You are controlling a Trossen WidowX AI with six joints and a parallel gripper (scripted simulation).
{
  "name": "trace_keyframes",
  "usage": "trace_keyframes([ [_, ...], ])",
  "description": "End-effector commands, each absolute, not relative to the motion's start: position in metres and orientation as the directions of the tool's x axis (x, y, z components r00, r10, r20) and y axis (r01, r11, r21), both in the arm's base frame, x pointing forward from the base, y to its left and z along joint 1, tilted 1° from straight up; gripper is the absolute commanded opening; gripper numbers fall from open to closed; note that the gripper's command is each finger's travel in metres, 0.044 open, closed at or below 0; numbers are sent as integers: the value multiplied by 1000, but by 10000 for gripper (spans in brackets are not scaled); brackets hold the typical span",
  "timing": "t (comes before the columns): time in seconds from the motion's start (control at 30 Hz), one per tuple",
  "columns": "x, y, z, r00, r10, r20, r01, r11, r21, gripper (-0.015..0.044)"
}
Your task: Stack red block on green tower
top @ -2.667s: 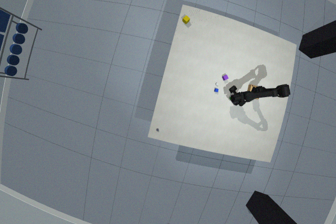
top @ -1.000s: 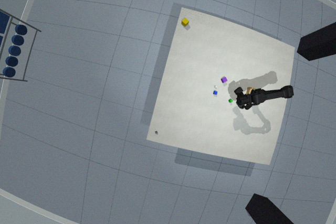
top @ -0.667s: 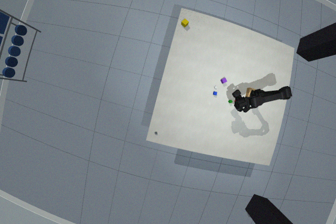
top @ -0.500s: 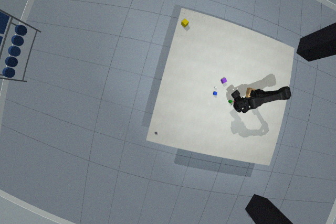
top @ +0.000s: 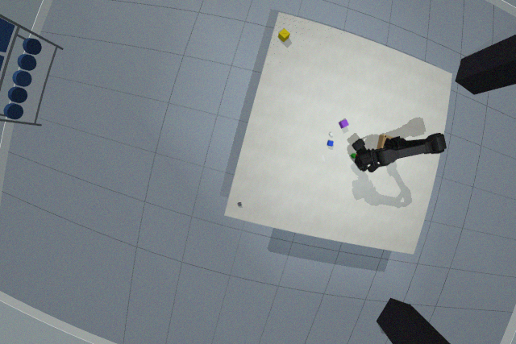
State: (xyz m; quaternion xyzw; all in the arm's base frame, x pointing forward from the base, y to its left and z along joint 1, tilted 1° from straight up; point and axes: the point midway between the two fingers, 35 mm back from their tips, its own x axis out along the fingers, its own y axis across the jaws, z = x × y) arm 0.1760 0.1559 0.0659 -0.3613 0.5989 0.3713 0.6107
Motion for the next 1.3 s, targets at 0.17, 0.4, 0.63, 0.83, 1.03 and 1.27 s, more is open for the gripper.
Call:
trace_keyframes([
  [0.17, 174, 156, 37, -1, 17, -1000, -886, 463, 8, 0],
  [0.4, 174, 155, 37, -1, 17, -1000, -886, 463, 9, 0],
  [0.63, 174, 155, 37, -1, 17, -1000, -886, 463, 9, 0],
  [0.83, 174, 155, 36, -1, 17, -1000, -886, 463, 9, 0],
  [1.03, 174, 156, 36, -1, 17, -1000, -886, 463, 9, 0],
  [1.27, 174, 155, 37, -1, 14, -1000, -887, 462, 7, 26],
])
